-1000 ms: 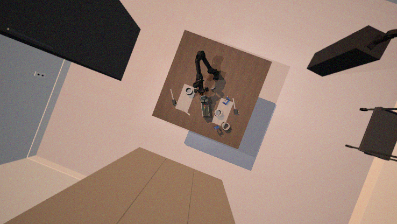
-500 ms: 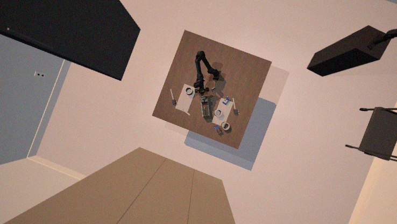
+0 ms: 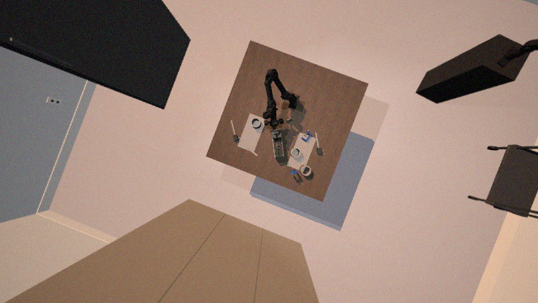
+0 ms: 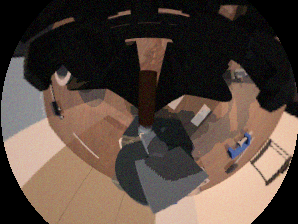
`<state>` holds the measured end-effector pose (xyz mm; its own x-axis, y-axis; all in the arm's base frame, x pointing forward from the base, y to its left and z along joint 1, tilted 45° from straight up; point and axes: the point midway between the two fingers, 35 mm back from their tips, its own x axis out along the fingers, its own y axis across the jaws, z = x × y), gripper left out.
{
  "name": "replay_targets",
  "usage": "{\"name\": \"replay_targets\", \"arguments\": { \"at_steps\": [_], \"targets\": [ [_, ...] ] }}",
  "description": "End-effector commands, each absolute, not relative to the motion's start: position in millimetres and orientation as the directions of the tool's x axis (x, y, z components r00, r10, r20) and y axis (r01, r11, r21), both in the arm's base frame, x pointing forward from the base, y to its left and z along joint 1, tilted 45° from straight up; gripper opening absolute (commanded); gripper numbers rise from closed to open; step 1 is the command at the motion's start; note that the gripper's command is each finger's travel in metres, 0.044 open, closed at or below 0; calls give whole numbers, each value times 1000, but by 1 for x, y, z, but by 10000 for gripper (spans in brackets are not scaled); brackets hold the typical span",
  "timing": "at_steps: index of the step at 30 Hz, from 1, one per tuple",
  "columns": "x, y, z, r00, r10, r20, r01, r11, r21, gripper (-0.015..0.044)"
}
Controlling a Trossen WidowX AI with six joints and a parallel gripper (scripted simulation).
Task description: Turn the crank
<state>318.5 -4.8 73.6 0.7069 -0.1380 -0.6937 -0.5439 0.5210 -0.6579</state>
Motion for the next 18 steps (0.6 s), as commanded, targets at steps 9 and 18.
{"name": "replay_targets", "arguments": {
  "at_steps": [9, 18],
  "targets": [
    [314, -3, 64, 690, -134, -711, -561, 522, -643, 0],
    [313, -3, 63, 690, -134, -711, -561, 522, -643, 0]
  ]
}}
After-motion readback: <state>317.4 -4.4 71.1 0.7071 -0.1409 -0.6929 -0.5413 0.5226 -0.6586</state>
